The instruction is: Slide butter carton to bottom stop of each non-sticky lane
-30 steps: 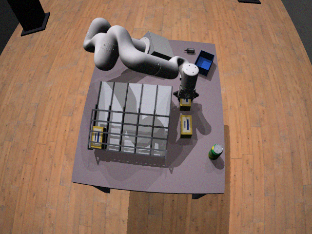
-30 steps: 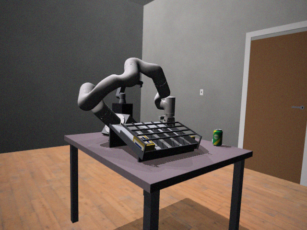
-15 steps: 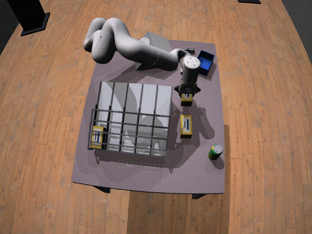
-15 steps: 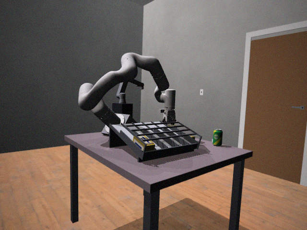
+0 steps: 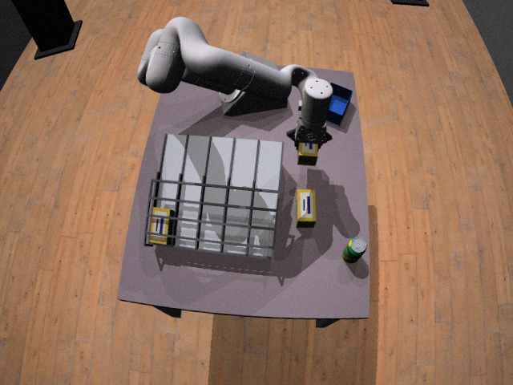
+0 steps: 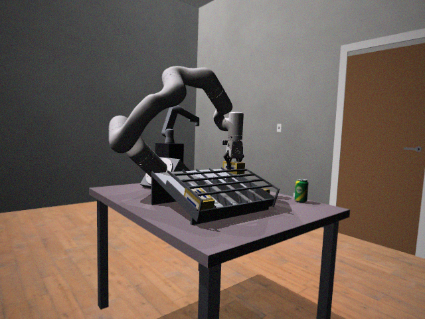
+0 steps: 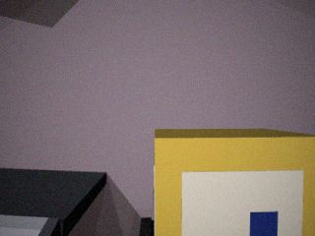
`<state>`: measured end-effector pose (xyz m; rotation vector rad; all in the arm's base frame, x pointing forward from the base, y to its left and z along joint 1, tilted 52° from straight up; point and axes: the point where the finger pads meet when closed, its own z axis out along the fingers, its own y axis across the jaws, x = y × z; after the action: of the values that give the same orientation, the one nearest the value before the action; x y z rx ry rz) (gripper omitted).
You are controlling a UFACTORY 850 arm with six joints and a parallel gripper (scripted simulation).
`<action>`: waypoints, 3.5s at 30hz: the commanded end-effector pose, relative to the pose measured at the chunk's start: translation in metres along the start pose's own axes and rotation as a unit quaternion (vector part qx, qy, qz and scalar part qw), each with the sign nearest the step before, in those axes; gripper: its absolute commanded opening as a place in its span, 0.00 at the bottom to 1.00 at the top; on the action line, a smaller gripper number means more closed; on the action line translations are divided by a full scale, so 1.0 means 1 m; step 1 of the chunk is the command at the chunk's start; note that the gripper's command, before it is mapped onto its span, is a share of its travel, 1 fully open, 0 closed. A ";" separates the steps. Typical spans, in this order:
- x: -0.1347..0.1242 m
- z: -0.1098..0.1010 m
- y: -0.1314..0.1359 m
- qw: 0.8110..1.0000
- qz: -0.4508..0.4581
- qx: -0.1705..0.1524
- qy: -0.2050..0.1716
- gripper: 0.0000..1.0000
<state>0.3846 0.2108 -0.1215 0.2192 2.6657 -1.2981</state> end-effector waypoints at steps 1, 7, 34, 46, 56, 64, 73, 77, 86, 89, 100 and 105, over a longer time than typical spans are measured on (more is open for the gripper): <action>-0.001 -0.071 0.001 1.000 0.014 -0.003 -0.003 0.00; -0.001 -0.138 0.001 1.000 0.014 -0.003 -0.003 0.00; -0.059 -0.134 -0.268 1.000 0.015 0.001 -0.001 0.00; -0.080 -0.135 -0.364 1.000 0.015 0.001 -0.001 0.00; -0.086 -0.134 -0.393 1.000 0.018 0.003 -0.001 0.00; -0.086 -0.134 -0.393 1.000 0.018 0.003 -0.001 0.00; -0.085 -0.117 -0.393 1.000 0.017 0.003 -0.001 0.00; -0.085 -0.117 -0.393 1.000 0.017 0.003 -0.001 0.00; -0.085 -0.086 -0.393 1.000 0.018 0.003 -0.001 0.00; -0.085 -0.086 -0.393 1.000 0.018 0.003 -0.001 0.00; -0.086 -0.077 -0.392 0.999 0.015 -0.004 0.047 0.00; -0.086 -0.077 -0.392 0.999 0.015 -0.004 0.047 0.00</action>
<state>0.3811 0.0273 0.2438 0.3235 2.7277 -1.2988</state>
